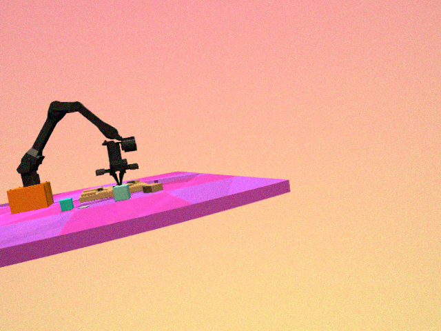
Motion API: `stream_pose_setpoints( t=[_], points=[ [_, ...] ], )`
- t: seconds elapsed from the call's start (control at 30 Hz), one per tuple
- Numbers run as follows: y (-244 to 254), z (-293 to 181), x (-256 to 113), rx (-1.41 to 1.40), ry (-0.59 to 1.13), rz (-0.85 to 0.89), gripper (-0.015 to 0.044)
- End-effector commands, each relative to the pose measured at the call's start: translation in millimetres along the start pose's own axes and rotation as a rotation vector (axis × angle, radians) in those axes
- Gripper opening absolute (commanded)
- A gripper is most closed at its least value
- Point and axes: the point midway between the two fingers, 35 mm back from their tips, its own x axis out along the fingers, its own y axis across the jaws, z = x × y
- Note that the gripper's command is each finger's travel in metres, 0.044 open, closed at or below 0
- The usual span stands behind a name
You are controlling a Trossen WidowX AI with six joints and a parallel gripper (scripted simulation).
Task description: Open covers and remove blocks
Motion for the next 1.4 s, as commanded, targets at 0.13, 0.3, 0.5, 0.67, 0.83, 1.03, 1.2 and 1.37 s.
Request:
stream_pose_setpoints(
  t=[0.13, 0.3, 0.5, 0.67, 0.83, 1.03, 1.2, 1.37],
  points=[
    [11.3, -1.8, -1.6, 0.003, 0.0, 0.007, 0.0],
    [17.8, -3.2, -1.7, 0.003, 0.0, 0.007, 0.0],
    [21.9, -4.8, -1.8, 0.003, 0.0, 0.007, 0.0],
    [27.8, -7.7, -2.0, 0.003, 0.0, 0.008, 0.0],
    [33.8, -10.7, -2.2, 0.003, 0.0, 0.008, 0.0],
    [39.0, -13.7, -2.3, 0.003, 0.001, 0.009, 0.0],
    [42.8, -16.9, -2.5, 0.003, 0.001, 0.009, 0.0],
    [47.8, -21.3, -2.7, 0.003, 0.001, 0.01, 0.0]
  ],
)
